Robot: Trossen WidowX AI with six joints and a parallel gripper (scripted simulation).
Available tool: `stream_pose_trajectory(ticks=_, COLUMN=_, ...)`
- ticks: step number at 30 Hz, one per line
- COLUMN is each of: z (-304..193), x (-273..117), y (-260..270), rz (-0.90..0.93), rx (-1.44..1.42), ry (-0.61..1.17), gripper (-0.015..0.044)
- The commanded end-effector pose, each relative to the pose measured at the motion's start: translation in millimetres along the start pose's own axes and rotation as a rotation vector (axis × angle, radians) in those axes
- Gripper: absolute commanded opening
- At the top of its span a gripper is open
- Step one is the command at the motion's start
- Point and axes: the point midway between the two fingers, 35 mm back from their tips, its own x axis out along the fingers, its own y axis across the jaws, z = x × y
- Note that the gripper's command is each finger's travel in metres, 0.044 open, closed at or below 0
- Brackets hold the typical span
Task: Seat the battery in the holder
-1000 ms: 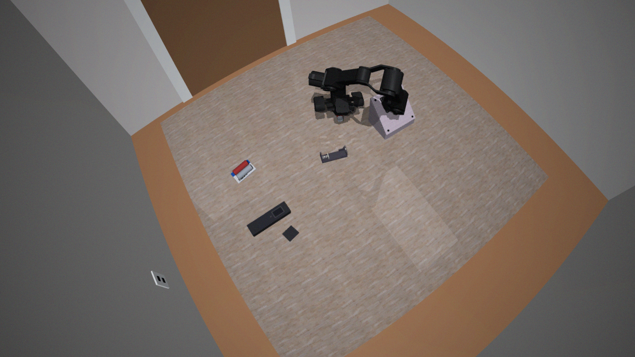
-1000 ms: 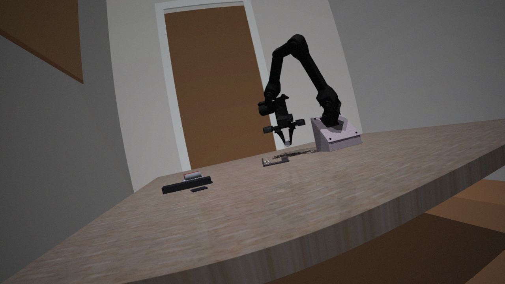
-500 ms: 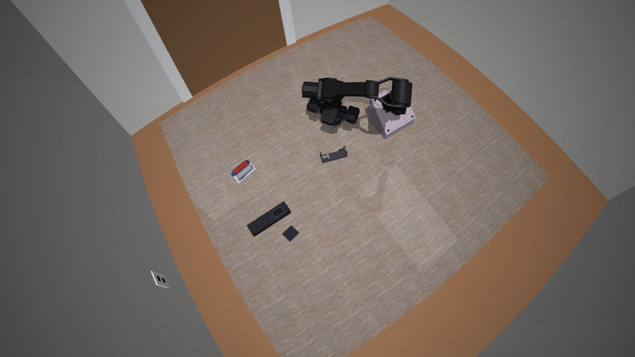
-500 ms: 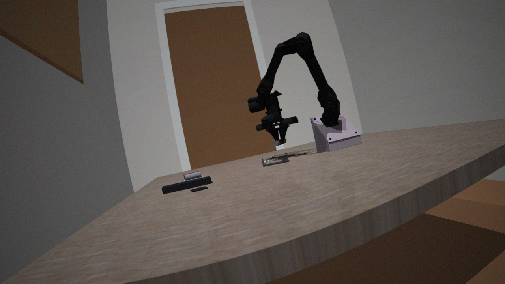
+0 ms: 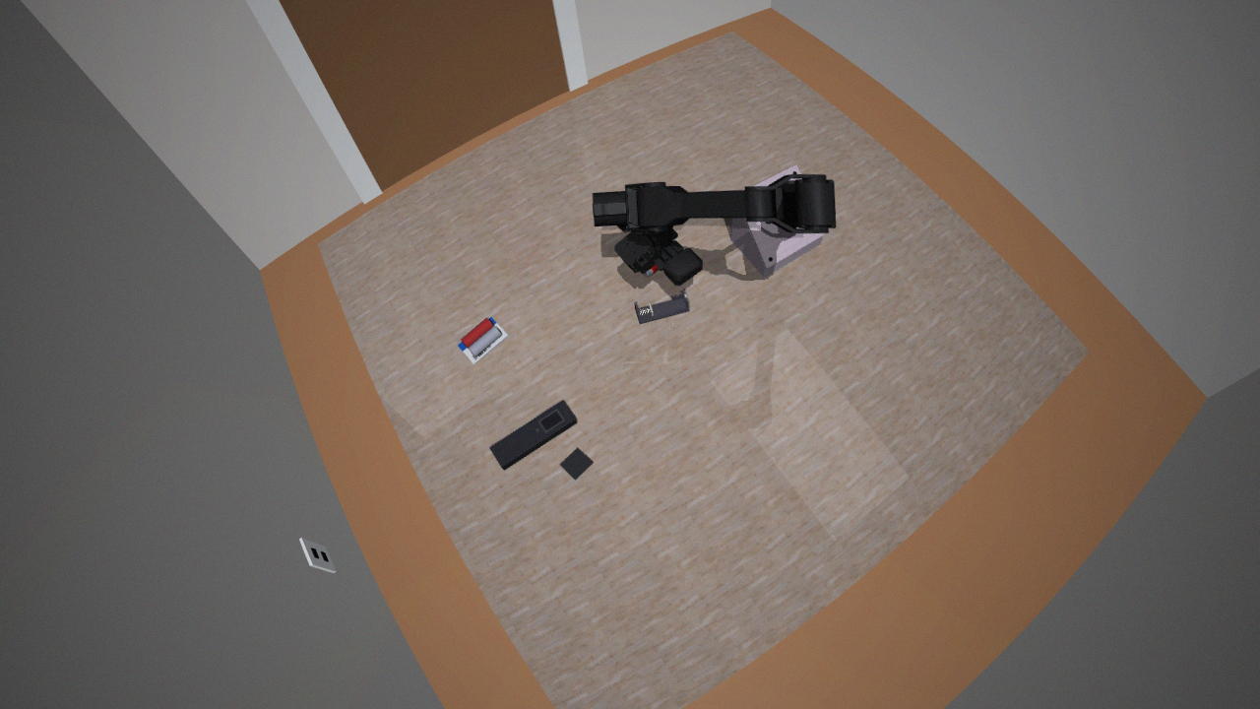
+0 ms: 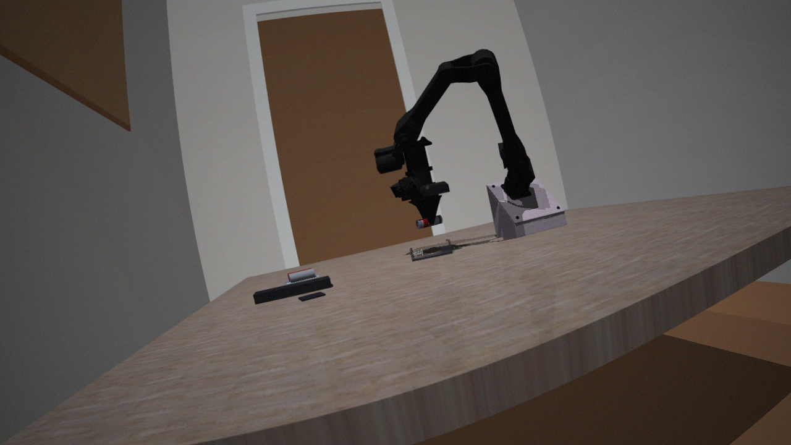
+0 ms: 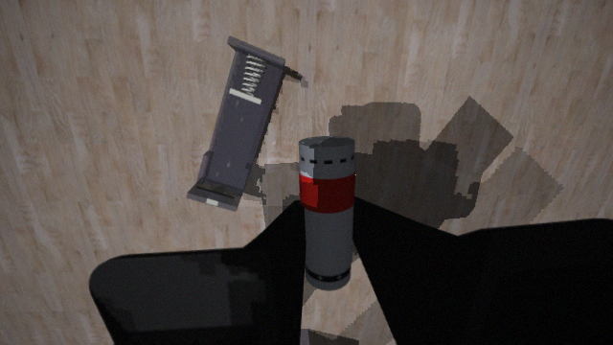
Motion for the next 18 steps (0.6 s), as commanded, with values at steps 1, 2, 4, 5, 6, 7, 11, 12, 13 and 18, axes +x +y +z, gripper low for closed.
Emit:
stream_pose_trajectory(ticks=1, z=14.7, x=-3.7, y=20.3, rz=0.004, rx=0.173, ry=-0.002, gripper=0.0076)
stream_pose_trajectory(ticks=2, z=17.0, x=-4.2, y=24.0, rz=0.004, rx=0.206, ry=-0.001, gripper=0.0076)
stream_pose_trajectory(ticks=4, z=21.4, x=-5.2, y=31.5, rz=0.005, rx=0.272, ry=0.0, gripper=0.0076)
stream_pose_trajectory(ticks=5, z=23.4, x=-5.6, y=35.4, rz=0.005, rx=0.304, ry=0.001, gripper=0.0076)
stream_pose_trajectory(ticks=6, z=25.4, x=-6.0, y=39.4, rz=0.005, rx=0.337, ry=0.002, gripper=0.0076)
stream_pose_trajectory(ticks=7, z=27.4, x=-6.4, y=43.4, rz=0.005, rx=0.37, ry=0.003, gripper=0.0076)
stream_pose_trajectory(ticks=11, z=29.7, x=-6.9, y=49.4, rz=0.002, rx=0.415, ry=0.005, gripper=0.0076)
stream_pose_trajectory(ticks=12, z=29.7, x=-6.9, y=49.4, rz=0.002, rx=0.415, ry=0.005, gripper=0.0076)
stream_pose_trajectory(ticks=13, z=29.7, x=-6.9, y=49.4, rz=0.002, rx=0.415, ry=0.005, gripper=0.0076)
stream_pose_trajectory(ticks=18, z=28.7, x=-2.8, y=49.1, rz=0.005, rx=0.413, ry=0.031, gripper=0.0076)
